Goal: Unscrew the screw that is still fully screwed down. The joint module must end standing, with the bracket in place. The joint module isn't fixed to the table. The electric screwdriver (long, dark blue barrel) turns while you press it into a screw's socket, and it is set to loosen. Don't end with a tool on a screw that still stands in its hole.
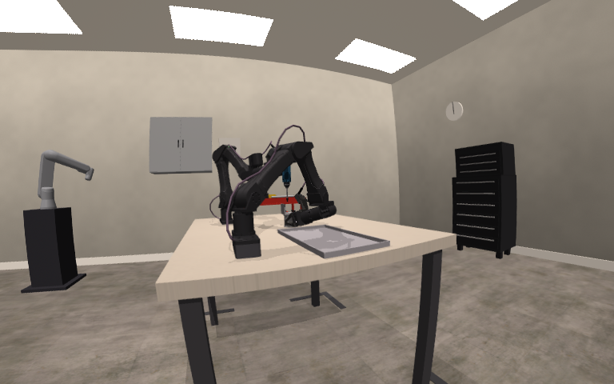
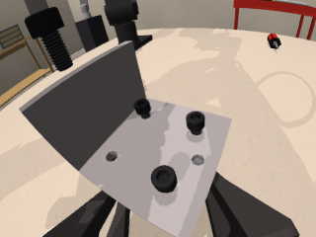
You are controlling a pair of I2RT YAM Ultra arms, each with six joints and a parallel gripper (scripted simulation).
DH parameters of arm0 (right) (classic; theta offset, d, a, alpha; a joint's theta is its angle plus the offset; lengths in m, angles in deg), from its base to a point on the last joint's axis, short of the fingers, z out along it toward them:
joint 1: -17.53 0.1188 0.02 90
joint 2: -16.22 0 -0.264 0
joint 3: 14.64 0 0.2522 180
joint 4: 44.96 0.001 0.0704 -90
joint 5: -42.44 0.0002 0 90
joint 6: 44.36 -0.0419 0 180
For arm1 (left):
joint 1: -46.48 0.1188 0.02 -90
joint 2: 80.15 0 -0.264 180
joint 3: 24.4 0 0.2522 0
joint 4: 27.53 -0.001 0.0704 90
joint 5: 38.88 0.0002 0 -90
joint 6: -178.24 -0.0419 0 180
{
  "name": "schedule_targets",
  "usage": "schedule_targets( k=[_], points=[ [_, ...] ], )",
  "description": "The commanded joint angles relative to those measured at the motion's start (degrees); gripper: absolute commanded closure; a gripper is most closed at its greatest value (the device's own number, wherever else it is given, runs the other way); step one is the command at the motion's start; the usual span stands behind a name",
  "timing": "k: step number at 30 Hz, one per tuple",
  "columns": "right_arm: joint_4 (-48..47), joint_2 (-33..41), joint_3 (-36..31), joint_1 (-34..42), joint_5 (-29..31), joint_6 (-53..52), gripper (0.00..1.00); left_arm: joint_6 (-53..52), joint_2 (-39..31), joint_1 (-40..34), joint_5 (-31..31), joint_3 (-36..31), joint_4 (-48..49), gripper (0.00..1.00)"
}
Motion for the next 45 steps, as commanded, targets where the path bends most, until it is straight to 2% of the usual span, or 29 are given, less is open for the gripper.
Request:
schedule_targets(
  k=[1, 17, 21, 22, 27, 29, 33, 36, 39, 45],
  points=[
    [0.77, 0.09, 1.60, 0.45, -1.71, 0.46, 0.41, 0.57, -2.16, 0.33, 0.26, 2.99, 3.84, 0.58],
    [0.77, 0.09, 1.60, 0.45, -1.71, 0.46, 0.41, 0.56, -4.14, 0.41, 0.32, 1.52, 3.32, 0.58],
    [0.77, 0.09, 1.60, 0.45, -1.71, 0.46, 0.41, 0.58, -5.02, 0.44, 0.33, -1.36, 2.86, 0.58],
    [0.77, 0.09, 1.60, 0.45, -1.71, 0.46, 0.41, 0.57, -5.37, 0.45, 0.36, 0.67, 2.94, 0.58],
    [0.77, 0.09, 1.60, 0.45, -1.71, 0.46, 0.41, 0.56, -5.74, 0.47, 0.37, 0.42, 2.81, 0.58],
    [0.77, 0.09, 1.60, 0.45, -1.71, 0.46, 0.41, 0.58, -6.00, 0.48, 0.36, -2.04, 2.55, 0.58],
    [0.77, 0.09, 1.60, 0.45, -1.71, 0.46, 0.41, 0.56, -7.60, 0.54, 0.40, -0.94, 2.32, 0.58],
    [0.77, 0.09, 1.60, 0.45, -1.71, 0.46, 0.41, 0.57, -8.21, 0.56, 0.38, -3.60, 1.89, 0.58],
    [0.77, 0.09, 1.60, 0.45, -1.71, 0.46, 0.41, 0.55, -9.32, 0.60, 0.41, -2.07, 1.70, 0.58],
    [0.77, 0.09, 1.60, 0.45, -1.71, 0.46, 0.41, 0.57, -9.77, 0.63, 0.40, -3.56, 1.34, 0.58]
  ],
)
